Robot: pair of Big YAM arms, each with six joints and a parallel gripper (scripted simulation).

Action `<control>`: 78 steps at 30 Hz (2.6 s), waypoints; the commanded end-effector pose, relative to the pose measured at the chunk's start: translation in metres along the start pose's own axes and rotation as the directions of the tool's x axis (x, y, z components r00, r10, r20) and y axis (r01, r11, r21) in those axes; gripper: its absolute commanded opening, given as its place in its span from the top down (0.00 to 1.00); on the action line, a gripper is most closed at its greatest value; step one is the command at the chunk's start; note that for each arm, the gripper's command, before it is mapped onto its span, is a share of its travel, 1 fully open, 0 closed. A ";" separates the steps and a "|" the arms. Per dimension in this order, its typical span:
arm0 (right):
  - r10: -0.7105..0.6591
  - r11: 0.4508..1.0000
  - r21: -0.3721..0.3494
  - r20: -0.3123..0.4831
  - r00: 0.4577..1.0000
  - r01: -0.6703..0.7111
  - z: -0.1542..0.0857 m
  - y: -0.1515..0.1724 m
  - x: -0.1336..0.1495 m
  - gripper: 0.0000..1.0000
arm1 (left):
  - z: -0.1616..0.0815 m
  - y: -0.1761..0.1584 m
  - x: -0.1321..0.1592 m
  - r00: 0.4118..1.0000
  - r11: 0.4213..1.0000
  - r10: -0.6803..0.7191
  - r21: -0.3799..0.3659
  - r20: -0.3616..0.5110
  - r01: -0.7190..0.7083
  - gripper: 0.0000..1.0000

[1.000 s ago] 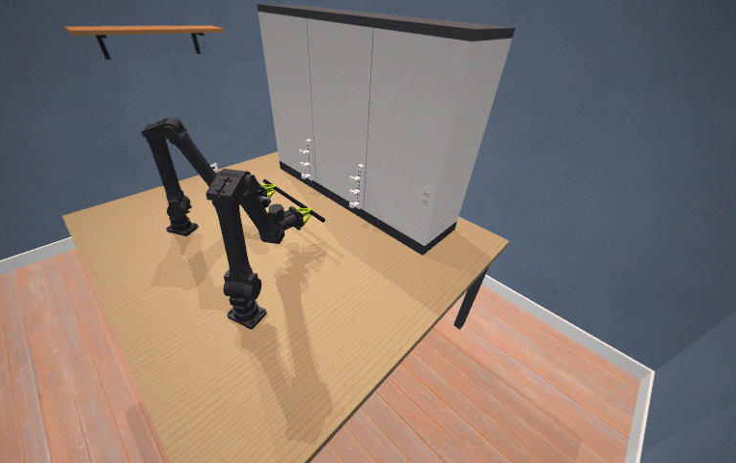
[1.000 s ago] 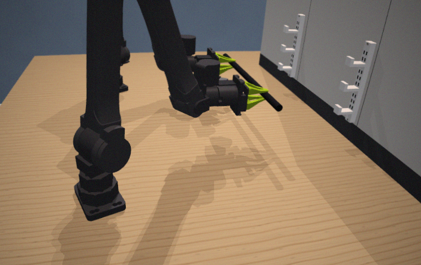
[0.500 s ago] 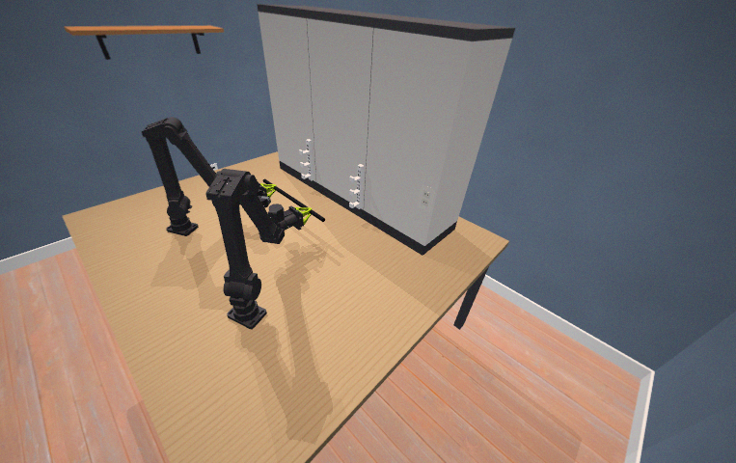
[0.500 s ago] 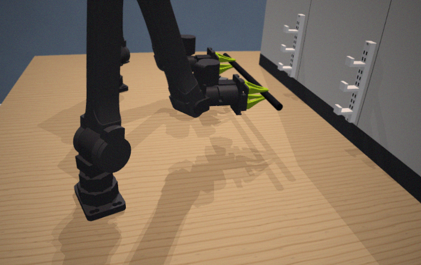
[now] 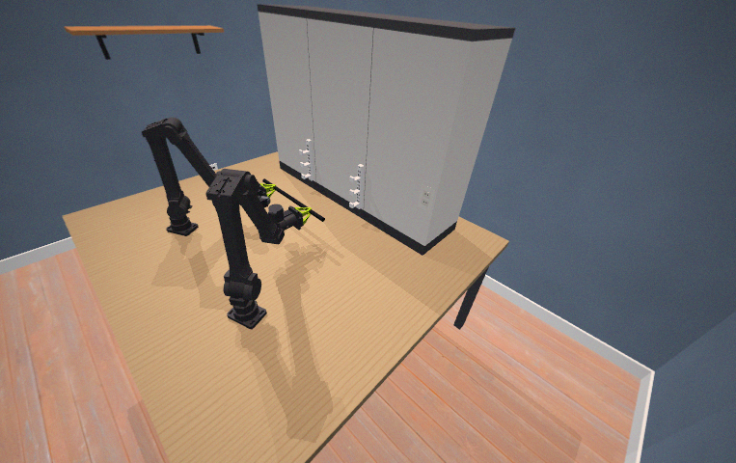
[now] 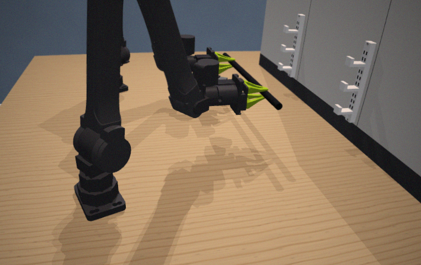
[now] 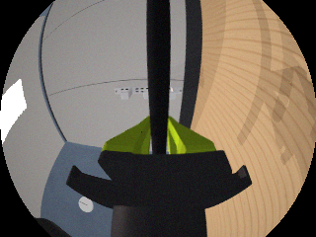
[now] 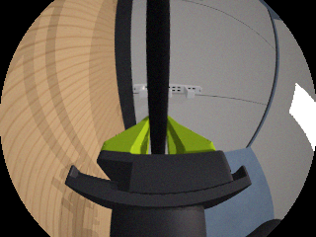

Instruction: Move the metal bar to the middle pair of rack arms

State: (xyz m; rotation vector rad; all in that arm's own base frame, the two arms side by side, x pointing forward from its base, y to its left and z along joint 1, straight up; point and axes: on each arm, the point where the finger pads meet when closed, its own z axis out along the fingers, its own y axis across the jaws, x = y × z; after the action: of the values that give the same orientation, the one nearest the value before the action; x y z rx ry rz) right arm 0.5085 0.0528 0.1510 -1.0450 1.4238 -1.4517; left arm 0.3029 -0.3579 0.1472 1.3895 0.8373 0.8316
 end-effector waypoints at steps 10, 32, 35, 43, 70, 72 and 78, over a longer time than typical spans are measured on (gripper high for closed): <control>0.036 0.999 0.039 -0.011 0.999 -0.036 0.002 -0.008 0.001 1.00 | -0.001 -0.001 0.002 1.000 1.000 0.006 -0.012 -0.010 -0.006 1.00; 0.036 0.999 0.039 -0.011 0.999 -0.036 0.002 -0.010 0.001 1.00 | -0.001 0.005 0.001 1.000 1.000 0.006 -0.012 -0.010 -0.006 1.00; 0.036 0.999 0.039 -0.011 0.999 -0.036 0.002 -0.012 0.001 1.00 | -0.001 0.007 0.001 1.000 1.000 0.006 -0.012 -0.010 -0.006 1.00; 0.036 0.999 0.039 -0.011 0.999 -0.036 0.002 -0.019 0.001 1.00 | 0.000 0.014 0.001 1.000 1.000 0.006 -0.012 -0.010 -0.006 1.00; 0.036 0.999 0.039 -0.011 0.999 -0.036 0.004 -0.047 0.002 1.00 | 0.002 0.041 0.000 1.000 1.000 0.006 -0.012 -0.010 -0.006 1.00; 0.036 0.999 0.039 -0.011 0.999 -0.036 0.004 -0.048 0.002 1.00 | 0.002 0.042 0.000 1.000 1.000 0.006 -0.012 -0.010 -0.006 1.00; 0.036 0.999 0.039 -0.011 0.999 -0.036 0.004 -0.053 0.003 1.00 | 0.003 0.047 0.000 1.000 1.000 0.006 -0.012 -0.010 -0.006 1.00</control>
State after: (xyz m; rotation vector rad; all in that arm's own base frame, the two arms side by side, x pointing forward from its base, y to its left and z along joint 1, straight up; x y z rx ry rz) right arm 0.5055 0.0548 0.1738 -1.0559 1.4292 -1.4358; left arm 0.2990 -0.3547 0.1745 1.4183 0.8312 0.8374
